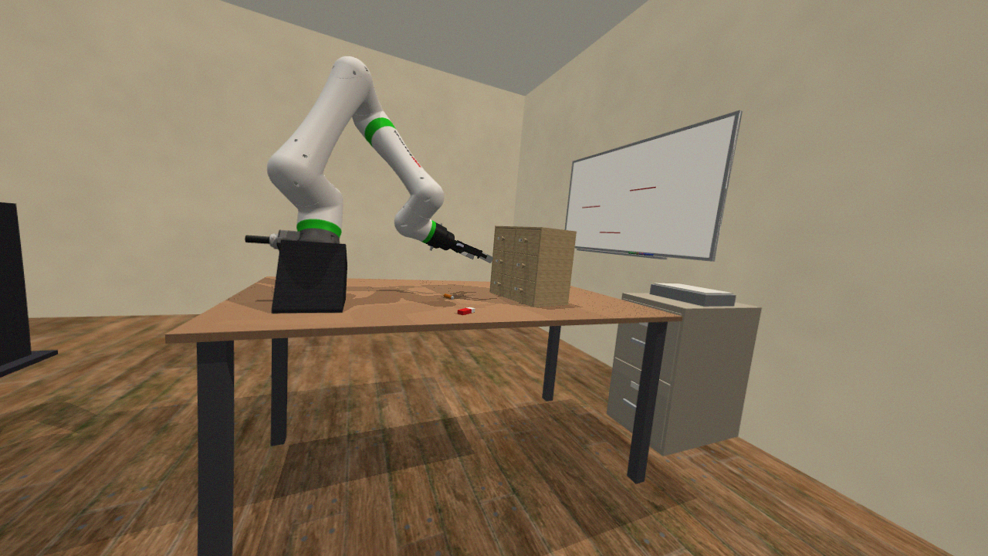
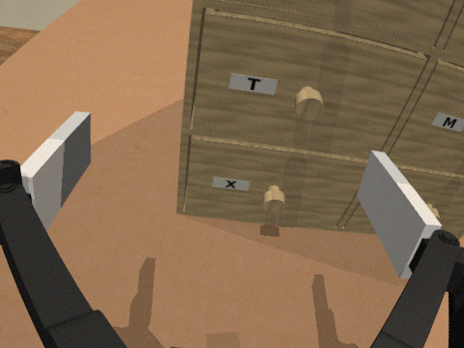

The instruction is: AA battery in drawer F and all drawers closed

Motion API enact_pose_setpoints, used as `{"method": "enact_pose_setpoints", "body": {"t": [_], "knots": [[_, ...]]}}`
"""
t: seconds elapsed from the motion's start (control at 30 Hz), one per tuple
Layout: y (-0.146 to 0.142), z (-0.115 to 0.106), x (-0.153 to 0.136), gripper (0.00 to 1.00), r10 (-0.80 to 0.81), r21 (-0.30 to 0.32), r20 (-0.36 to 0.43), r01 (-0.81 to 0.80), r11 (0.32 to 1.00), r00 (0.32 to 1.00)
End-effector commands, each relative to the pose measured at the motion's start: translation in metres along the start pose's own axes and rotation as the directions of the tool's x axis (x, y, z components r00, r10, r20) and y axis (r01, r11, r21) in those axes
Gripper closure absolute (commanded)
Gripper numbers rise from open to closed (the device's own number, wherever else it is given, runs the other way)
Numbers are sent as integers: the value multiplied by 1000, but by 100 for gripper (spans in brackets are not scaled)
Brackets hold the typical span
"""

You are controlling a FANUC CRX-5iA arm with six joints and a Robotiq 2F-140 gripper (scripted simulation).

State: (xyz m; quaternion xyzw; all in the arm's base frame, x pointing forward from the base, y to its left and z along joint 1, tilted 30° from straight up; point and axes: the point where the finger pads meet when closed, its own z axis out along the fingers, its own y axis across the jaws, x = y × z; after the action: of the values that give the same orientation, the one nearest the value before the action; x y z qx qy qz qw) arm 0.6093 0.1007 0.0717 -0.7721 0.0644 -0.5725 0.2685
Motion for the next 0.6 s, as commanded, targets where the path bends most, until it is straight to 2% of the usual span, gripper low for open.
{"method": "enact_pose_setpoints", "body": {"t": [0.0,0.43,0.57], "knots": [[0,-1,0,0,0,1,8,0,1000,1000],[0,-10,5,0,0,-1,93,0,1000,996],[0,-15,7,0,0,-1,141,0,1000,990]]}}
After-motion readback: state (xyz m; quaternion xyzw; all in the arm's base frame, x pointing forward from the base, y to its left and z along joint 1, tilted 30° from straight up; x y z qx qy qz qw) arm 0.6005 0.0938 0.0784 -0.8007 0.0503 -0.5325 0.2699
